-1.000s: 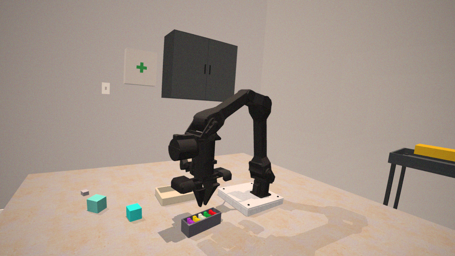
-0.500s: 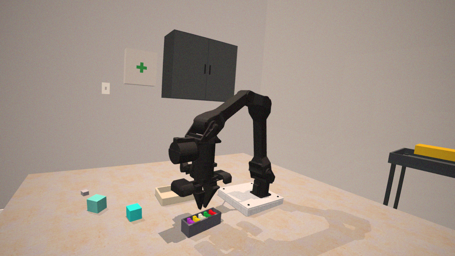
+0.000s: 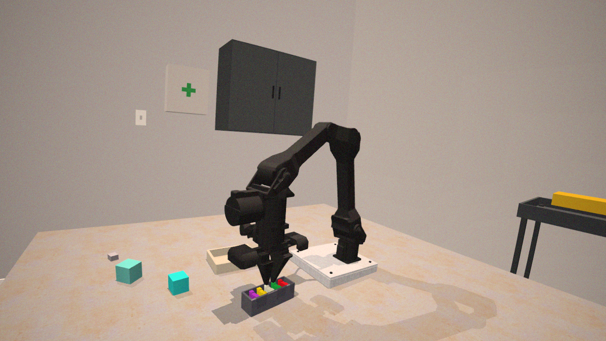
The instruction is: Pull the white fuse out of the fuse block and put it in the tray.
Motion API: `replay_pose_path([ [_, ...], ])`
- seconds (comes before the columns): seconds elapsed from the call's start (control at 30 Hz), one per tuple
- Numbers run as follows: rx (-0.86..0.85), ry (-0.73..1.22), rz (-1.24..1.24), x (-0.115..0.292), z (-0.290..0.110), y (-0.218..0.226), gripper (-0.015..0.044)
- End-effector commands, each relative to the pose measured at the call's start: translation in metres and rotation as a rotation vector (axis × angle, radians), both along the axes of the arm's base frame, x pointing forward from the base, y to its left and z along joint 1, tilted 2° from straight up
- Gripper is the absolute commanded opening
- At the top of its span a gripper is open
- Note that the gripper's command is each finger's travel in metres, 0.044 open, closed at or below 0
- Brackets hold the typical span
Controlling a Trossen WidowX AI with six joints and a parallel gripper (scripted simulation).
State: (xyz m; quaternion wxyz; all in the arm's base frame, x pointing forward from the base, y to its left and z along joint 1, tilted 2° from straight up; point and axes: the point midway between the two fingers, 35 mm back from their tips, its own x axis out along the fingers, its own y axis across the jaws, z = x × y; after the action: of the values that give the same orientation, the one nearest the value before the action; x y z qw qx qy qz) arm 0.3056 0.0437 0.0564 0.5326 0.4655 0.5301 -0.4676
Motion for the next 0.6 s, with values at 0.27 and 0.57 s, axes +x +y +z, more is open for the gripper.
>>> replay_pose_path([
  [0.27, -0.005, 0.002, -0.005, -0.0013, -0.0074, -0.0006, 0.0074],
  [0.57, -0.005, 0.002, -0.005, -0.0013, -0.0084, -0.0006, 0.0074],
])
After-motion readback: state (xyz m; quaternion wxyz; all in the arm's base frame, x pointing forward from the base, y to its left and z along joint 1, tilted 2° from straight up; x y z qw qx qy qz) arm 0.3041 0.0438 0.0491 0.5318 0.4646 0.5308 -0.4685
